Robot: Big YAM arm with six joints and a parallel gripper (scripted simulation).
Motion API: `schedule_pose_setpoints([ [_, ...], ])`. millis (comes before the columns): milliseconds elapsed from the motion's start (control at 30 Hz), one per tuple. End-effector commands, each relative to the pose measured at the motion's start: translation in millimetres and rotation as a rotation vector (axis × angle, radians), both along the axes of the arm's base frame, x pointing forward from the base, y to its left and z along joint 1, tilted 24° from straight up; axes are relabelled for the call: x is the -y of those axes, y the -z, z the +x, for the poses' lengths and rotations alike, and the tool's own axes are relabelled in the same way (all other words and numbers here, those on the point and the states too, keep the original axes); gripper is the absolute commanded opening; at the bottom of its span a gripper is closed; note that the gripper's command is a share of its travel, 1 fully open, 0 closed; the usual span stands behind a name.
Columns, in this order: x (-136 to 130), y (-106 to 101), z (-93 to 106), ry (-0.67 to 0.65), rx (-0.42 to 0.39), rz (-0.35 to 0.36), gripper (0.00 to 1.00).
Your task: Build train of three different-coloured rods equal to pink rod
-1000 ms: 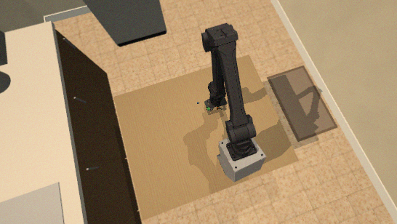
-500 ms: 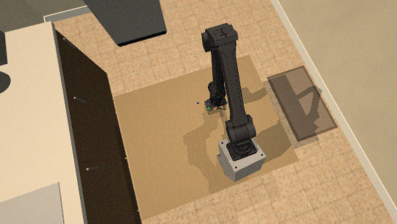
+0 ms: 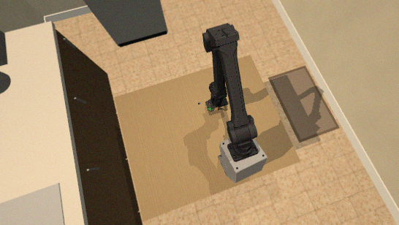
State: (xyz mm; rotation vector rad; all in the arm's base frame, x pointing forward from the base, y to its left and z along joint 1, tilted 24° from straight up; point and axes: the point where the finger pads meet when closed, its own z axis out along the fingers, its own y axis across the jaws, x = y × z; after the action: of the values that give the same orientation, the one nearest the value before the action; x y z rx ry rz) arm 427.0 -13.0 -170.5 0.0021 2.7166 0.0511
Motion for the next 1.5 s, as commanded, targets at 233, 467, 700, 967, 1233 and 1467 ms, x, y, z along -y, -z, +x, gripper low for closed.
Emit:
schedule_pose_setpoints([
  [233, 6, -5, -0.6, 0.004, 0.011, -0.003, 1.00],
  [467, 6, -5, -0.6, 0.004, 0.011, -0.003, 1.00],
  [700, 6, -5, -0.6, 0.004, 0.011, -0.003, 1.00],
  [967, 6, -5, -0.6, 0.004, 0.011, -0.003, 1.00],
  [1233, -7, -11, 11.9, -0.075, 0.022, -0.033, 1.00],
  [1467, -22, -18, 25.8, -0.248, 0.033, -0.113, 1.00],
])
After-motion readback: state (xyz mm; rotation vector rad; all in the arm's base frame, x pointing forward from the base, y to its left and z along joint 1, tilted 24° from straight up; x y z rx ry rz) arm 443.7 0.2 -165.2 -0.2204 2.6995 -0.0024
